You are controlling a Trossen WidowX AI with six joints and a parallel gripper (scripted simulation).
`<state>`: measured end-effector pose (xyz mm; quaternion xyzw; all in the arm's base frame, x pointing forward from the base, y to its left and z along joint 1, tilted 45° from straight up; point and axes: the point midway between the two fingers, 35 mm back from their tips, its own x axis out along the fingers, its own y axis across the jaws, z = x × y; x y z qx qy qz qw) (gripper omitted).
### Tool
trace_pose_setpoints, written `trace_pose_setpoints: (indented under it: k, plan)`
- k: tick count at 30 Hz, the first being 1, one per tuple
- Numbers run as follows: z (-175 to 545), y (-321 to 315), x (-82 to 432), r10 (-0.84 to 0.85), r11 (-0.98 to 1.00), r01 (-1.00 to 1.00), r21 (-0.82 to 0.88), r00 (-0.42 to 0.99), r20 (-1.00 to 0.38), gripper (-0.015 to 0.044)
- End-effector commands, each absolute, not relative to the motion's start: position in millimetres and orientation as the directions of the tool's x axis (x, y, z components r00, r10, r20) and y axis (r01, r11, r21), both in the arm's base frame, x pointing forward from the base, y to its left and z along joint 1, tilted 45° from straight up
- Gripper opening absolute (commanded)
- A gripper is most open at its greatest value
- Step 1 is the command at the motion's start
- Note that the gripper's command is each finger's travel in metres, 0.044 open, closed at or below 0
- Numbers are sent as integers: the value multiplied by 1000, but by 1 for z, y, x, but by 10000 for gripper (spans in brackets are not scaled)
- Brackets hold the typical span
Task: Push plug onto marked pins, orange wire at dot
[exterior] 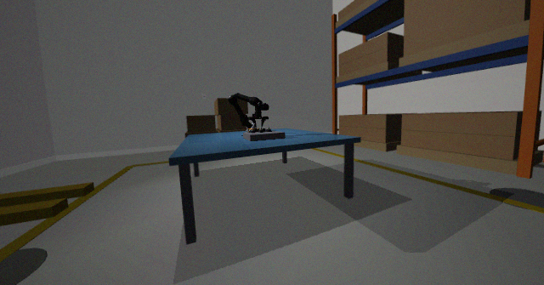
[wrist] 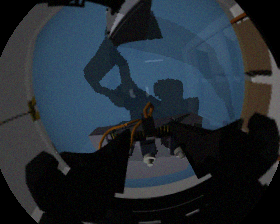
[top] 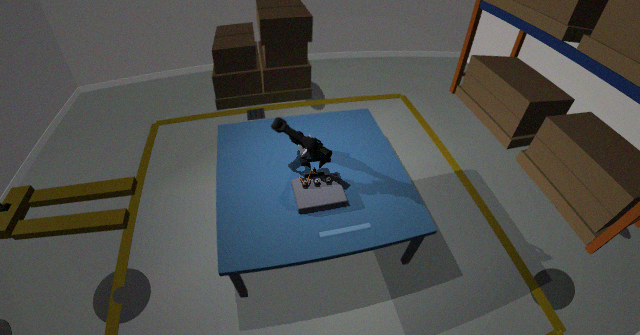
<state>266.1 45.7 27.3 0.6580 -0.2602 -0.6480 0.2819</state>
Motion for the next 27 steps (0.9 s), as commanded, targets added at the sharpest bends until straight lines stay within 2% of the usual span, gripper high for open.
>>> trace_pose_setpoints:
  k: [1,3,27]
  plan:
    - [50,71,266,-701,-712,20,702,33,-713,394]
    - [57,77,265,-701,-712,20,702,33,-712,440]
    - [57,77,265,-701,-712,20,702,33,-712,440]
